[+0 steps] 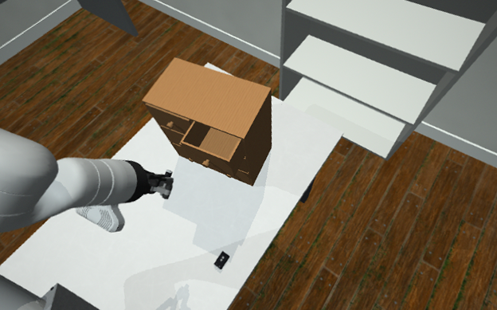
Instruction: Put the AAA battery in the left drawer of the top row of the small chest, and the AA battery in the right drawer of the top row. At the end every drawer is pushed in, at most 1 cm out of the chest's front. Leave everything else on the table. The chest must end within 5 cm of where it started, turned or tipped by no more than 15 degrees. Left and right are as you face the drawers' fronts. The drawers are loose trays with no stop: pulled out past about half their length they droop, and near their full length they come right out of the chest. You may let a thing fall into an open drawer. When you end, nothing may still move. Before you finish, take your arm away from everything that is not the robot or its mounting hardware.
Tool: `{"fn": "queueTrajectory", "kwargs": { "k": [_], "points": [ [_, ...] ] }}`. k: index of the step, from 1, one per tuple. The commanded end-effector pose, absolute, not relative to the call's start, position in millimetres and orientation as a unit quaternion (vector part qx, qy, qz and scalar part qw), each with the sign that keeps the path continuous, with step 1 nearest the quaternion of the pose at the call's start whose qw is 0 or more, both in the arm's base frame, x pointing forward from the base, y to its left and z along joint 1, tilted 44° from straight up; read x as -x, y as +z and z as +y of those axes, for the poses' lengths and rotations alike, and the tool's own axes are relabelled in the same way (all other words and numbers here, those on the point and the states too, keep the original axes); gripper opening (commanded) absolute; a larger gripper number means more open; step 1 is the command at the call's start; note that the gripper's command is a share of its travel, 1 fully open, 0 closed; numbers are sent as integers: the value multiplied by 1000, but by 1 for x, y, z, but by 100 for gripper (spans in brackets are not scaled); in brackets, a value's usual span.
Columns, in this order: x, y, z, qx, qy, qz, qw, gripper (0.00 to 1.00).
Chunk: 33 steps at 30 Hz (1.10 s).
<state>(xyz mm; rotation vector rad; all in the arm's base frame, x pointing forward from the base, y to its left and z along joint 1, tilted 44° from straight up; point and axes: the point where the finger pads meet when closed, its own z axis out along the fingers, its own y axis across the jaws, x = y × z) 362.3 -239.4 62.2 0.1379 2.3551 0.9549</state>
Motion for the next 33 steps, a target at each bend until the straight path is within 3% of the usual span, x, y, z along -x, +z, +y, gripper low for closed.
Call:
{"fn": "queueTrajectory", "kwargs": {
  "k": [1, 33],
  "points": [
    [-358, 61, -241, -65, 359, 879, 308, 9],
    [-354, 58, -239, -135, 339, 801, 474, 9]
  ]
}}
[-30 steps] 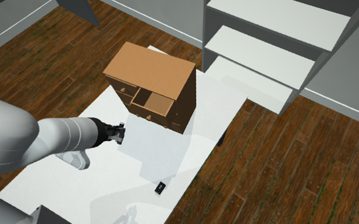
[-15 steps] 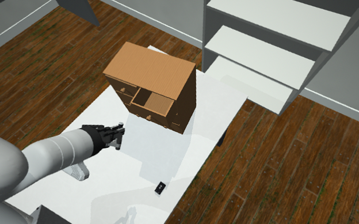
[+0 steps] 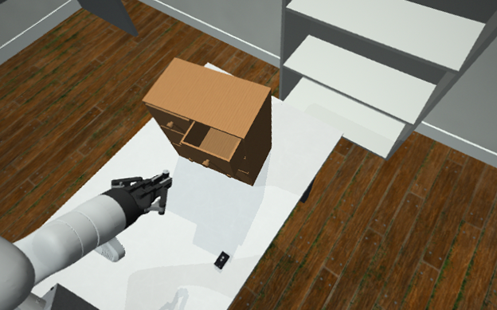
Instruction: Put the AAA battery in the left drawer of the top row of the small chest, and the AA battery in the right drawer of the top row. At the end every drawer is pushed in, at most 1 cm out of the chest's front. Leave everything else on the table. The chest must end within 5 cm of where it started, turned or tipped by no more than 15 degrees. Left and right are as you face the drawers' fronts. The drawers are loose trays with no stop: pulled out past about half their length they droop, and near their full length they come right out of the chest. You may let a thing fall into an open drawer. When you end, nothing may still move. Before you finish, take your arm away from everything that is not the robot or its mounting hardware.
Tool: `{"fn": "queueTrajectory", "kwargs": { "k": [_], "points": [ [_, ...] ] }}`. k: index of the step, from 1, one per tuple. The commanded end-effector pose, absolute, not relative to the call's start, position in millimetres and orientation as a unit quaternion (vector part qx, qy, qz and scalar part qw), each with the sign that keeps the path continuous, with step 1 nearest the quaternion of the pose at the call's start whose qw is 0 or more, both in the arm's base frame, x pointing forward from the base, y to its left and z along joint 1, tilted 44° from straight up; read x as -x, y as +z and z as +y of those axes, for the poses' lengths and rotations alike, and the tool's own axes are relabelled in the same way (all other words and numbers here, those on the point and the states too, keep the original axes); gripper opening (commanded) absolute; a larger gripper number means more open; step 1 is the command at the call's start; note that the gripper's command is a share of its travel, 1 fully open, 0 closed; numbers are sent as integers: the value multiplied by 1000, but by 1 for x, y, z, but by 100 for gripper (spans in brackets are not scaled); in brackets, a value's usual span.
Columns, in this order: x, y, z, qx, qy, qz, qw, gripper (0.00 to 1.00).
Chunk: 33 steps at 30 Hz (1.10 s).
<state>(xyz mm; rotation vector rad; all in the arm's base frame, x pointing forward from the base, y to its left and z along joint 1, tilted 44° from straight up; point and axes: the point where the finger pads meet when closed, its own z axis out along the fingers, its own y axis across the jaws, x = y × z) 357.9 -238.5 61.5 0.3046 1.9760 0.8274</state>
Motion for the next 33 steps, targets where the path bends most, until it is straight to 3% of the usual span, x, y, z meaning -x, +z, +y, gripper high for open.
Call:
{"fn": "queueTrajectory", "kwargs": {
  "k": [1, 33],
  "points": [
    [-354, 58, -239, -137, 338, 798, 480, 9],
    [-352, 56, -237, -183, 316, 722, 588, 9]
  ]
}}
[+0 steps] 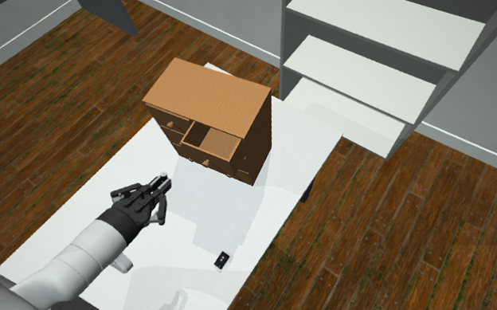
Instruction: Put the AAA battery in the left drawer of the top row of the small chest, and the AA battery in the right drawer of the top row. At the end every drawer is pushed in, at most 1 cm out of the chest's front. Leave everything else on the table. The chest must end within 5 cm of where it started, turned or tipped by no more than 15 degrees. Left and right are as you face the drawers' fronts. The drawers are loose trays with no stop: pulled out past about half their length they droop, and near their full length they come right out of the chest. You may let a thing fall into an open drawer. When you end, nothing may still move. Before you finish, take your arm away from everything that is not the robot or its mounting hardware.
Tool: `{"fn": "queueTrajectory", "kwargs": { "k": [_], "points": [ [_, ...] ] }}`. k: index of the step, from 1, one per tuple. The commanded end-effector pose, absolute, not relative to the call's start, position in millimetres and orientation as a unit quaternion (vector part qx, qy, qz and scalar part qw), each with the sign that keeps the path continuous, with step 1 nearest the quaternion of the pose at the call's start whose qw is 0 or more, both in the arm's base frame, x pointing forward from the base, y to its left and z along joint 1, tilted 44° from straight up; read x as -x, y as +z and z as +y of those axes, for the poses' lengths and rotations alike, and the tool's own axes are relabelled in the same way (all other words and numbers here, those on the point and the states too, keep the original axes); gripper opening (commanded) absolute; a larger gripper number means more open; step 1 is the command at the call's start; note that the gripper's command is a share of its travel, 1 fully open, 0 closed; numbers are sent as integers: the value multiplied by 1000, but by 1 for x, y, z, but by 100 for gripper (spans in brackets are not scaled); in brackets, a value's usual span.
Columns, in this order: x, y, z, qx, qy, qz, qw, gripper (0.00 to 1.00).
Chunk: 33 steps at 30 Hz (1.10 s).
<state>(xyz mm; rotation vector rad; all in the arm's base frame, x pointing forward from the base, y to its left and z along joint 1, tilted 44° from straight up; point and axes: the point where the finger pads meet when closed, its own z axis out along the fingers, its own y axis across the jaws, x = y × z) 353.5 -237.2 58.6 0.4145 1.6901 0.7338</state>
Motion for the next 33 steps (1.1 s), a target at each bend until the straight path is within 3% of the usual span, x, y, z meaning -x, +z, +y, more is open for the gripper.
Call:
{"fn": "queueTrajectory", "kwargs": {
  "k": [1, 33],
  "points": [
    [-352, 56, -237, -184, 315, 720, 590, 9],
    [-351, 56, -237, -195, 308, 699, 615, 9]
  ]
}}
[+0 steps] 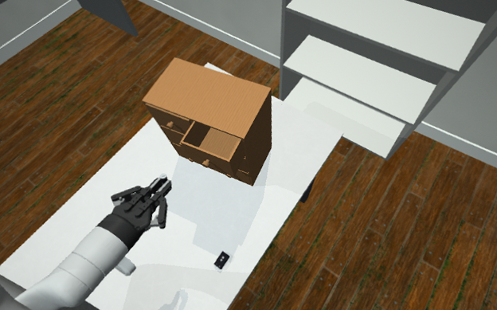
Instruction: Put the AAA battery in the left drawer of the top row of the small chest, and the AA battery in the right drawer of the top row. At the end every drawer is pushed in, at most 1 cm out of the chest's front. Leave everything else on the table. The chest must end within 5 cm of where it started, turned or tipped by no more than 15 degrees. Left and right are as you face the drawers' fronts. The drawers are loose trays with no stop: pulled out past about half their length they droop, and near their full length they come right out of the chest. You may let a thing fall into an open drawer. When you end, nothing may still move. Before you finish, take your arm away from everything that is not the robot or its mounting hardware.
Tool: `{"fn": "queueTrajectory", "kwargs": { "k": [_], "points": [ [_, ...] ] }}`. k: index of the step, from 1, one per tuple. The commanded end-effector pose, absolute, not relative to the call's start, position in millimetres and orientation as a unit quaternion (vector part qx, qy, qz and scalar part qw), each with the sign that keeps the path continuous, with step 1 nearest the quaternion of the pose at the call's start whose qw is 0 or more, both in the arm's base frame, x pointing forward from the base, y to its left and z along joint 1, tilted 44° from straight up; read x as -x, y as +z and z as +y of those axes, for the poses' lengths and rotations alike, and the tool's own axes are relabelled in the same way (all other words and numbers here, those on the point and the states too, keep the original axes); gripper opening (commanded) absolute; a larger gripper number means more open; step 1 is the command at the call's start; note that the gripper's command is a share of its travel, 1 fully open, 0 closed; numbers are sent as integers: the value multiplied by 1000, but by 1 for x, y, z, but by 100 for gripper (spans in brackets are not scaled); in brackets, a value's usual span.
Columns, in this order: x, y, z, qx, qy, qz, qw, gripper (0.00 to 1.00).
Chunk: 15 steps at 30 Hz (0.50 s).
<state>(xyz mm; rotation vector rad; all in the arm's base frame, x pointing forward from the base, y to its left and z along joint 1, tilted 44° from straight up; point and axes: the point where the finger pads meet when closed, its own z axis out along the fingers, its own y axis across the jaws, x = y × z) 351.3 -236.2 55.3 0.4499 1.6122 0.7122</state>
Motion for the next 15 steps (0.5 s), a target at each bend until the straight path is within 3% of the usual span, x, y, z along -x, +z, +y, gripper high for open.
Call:
{"fn": "queueTrajectory", "kwargs": {
  "k": [1, 15],
  "points": [
    [-351, 56, -237, -195, 308, 699, 615, 9],
    [-360, 57, -237, -195, 308, 699, 615, 9]
  ]
}}
